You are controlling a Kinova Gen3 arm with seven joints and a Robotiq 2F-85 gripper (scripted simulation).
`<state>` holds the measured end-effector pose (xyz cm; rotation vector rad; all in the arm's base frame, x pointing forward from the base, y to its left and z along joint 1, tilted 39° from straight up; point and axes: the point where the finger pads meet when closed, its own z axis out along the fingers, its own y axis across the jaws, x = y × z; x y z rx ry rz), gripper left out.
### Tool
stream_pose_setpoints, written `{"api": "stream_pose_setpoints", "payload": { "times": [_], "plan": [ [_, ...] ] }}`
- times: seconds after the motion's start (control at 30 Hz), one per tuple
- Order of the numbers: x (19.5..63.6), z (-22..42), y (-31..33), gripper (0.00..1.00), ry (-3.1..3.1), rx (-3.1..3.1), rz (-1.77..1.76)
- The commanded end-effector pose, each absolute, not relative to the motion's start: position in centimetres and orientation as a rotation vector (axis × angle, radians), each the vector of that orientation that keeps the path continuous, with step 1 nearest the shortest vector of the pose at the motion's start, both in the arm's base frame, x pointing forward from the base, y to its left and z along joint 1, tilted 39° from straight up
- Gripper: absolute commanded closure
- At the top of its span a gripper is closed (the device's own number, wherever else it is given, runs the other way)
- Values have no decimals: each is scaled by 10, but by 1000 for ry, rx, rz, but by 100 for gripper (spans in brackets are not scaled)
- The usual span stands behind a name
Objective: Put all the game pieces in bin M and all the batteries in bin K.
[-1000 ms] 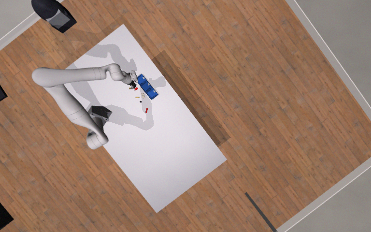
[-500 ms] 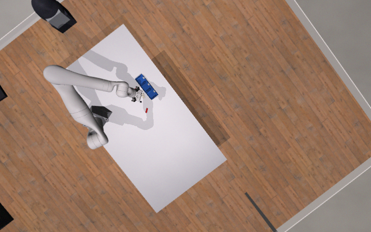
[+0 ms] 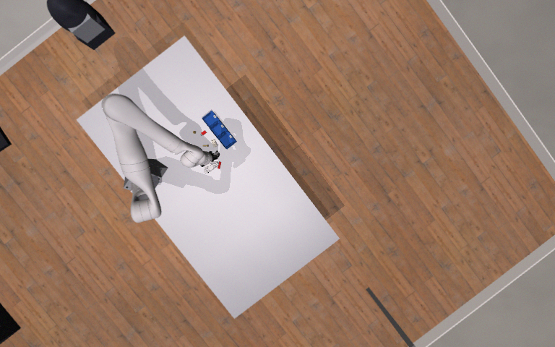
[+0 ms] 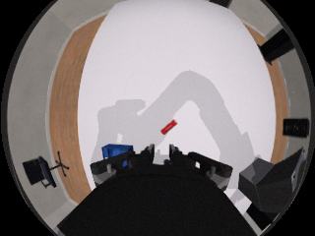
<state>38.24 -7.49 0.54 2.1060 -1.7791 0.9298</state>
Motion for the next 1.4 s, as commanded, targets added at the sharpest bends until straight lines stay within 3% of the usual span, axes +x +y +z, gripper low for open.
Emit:
{"api": "stream_pose_setpoints", "payload": {
  "times": [0.0,0.57,1.37],
  "plan": [
    [375,5,-101,71,-1973,1994,945],
    [373,7,-116,71,-2705,1297,1051],
    [375,8,-114,71,-2718,1284,1054]
  ]
}}
